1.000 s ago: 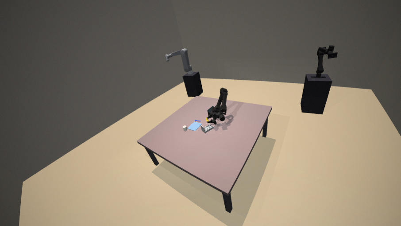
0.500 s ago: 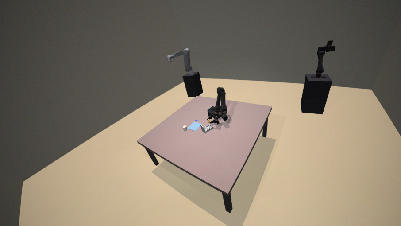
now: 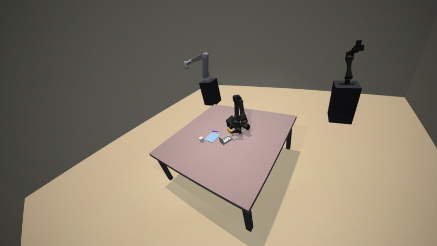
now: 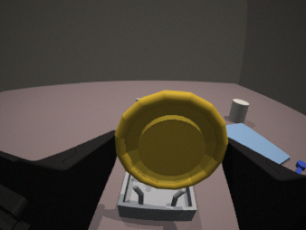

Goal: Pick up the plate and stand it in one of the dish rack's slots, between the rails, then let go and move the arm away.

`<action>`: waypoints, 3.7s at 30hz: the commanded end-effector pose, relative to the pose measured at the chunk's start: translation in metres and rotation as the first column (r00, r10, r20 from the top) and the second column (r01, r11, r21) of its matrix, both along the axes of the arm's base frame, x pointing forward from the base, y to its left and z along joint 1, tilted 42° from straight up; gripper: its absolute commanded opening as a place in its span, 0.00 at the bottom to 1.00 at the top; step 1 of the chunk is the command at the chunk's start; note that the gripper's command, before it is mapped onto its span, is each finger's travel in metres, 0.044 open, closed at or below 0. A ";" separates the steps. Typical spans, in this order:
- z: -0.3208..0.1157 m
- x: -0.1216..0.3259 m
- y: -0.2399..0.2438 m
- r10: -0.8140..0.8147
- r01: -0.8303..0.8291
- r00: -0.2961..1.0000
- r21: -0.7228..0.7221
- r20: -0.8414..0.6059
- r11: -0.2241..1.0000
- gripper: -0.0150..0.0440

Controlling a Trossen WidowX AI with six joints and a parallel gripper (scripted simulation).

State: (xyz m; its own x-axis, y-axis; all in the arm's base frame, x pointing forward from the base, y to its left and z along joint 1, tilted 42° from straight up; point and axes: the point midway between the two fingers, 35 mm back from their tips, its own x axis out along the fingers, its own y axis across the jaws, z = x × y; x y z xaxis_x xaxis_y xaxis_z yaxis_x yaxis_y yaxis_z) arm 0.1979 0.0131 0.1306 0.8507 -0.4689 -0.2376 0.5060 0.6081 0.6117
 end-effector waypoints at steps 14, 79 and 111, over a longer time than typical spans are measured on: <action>0.001 0.000 0.003 -0.001 0.001 0.998 0.005 0.063 1.000 0.25; -0.039 0.037 0.012 -0.004 0.001 0.997 0.030 0.082 1.000 0.79; 0.050 0.030 -0.069 0.007 -0.007 1.000 -0.046 -0.004 0.999 0.93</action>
